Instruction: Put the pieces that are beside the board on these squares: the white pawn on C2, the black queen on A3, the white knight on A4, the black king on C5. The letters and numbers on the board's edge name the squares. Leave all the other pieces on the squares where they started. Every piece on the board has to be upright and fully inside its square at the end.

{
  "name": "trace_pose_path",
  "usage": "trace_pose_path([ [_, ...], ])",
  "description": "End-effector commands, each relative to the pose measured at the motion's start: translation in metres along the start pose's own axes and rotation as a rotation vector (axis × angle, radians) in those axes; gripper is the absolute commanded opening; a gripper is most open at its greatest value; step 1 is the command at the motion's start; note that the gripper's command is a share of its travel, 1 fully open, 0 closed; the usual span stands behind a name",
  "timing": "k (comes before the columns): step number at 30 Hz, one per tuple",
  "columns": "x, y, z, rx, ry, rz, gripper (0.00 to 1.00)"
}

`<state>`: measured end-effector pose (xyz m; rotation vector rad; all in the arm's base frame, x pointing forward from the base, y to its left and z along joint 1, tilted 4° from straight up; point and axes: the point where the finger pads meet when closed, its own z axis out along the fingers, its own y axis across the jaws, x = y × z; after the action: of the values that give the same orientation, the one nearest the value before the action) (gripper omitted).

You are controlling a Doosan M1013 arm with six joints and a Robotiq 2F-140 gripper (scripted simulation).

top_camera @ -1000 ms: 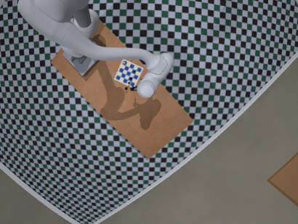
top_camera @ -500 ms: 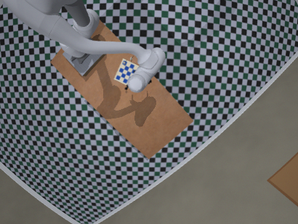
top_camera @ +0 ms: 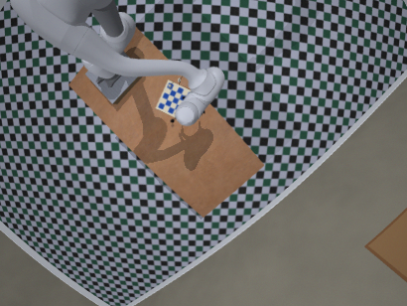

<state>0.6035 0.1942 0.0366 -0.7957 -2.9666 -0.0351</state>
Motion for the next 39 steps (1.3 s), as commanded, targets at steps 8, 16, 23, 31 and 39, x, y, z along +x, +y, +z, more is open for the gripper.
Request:
trace_pose_path([
  [8, 0.0, 0.0, -0.0001, 0.0, 0.0, 0.0, 0.2],
  [16, 0.0, 0.0, -0.0001, 0.0, 0.0, 0.0, 0.2],
  [23, 0.0, 0.0, -0.0001, 0.0, 0.0, 0.0, 0.2],
  [31, 0.0, 0.0, -0.0001, 0.0, 0.0, 0.0, 0.2],
  [39, 0.0, 0.0, 0.001, 0.0, 0.0, 0.0, 0.2],
])
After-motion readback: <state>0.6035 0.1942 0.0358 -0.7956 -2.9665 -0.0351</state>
